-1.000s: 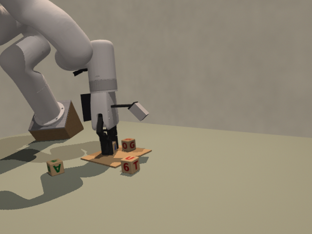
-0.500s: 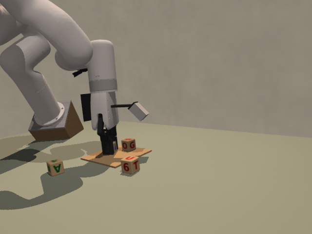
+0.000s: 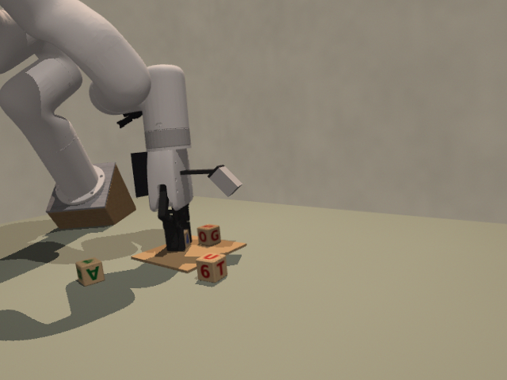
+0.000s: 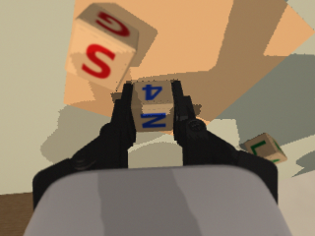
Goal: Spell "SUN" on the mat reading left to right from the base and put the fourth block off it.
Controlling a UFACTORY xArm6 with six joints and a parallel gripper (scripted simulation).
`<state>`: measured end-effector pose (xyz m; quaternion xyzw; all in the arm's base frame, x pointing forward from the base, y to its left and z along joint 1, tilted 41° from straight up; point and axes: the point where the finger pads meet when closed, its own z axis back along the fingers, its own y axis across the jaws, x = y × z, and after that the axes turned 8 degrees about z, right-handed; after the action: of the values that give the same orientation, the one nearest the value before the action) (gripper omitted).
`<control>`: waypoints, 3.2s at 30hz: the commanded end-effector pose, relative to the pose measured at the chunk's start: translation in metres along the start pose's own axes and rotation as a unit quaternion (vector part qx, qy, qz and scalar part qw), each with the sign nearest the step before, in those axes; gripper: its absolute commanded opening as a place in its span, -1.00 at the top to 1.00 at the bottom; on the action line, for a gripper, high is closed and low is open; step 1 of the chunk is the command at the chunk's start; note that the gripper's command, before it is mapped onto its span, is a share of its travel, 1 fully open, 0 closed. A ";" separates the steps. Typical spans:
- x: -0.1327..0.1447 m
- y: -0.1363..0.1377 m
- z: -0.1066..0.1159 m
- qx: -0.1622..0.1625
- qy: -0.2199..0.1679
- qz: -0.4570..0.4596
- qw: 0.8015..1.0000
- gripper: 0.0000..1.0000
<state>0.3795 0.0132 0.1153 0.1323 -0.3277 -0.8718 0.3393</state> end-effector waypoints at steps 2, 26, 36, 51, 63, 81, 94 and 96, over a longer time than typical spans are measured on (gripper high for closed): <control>-0.001 0.000 0.001 0.000 0.001 0.000 1.000 0.47; -0.001 0.000 0.079 0.000 0.001 0.000 1.000 0.47; -0.001 0.000 0.101 0.000 0.001 0.000 1.000 0.47; 0.000 0.004 0.101 0.000 0.001 -0.067 0.998 0.47; 0.002 0.012 0.100 -0.001 0.001 -0.241 0.971 0.47; 0.006 0.025 0.101 -0.001 0.000 -0.484 0.875 0.47; 0.009 0.035 0.101 -0.001 0.000 -0.637 0.771 0.47; 0.009 0.036 0.101 -0.001 0.000 -0.661 0.750 0.47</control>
<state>0.3442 0.0368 0.2120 0.3030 -0.1728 -0.8965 -0.2733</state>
